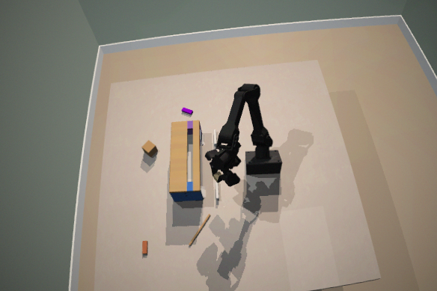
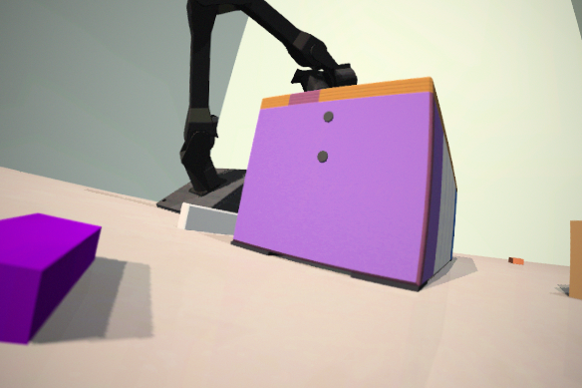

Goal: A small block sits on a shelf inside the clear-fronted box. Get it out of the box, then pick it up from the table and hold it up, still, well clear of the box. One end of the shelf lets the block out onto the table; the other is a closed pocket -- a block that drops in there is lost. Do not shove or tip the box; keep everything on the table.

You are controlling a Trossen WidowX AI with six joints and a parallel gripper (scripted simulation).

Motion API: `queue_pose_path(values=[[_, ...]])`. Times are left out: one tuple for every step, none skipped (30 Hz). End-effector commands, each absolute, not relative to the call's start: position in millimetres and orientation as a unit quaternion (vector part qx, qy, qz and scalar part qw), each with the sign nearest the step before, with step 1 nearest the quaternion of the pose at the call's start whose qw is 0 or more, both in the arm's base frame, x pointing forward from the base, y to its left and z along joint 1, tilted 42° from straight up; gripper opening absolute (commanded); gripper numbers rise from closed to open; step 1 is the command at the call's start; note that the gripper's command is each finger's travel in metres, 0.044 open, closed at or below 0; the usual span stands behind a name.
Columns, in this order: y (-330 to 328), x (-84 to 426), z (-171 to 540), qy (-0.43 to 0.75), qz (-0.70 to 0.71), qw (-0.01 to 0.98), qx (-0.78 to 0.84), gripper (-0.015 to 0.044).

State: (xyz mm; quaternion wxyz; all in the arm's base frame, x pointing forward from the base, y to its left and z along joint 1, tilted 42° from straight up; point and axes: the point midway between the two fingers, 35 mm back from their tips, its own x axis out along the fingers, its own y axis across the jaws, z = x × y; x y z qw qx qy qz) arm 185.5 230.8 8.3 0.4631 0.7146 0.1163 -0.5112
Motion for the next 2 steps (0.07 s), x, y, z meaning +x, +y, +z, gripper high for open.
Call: queue_pose_path(values=[[231.1,184.9,8.2,0.118,-0.512,0.463,0.713,0.0000],[231.1,184.9,8.2,0.118,-0.512,0.463,0.713,0.0000]])
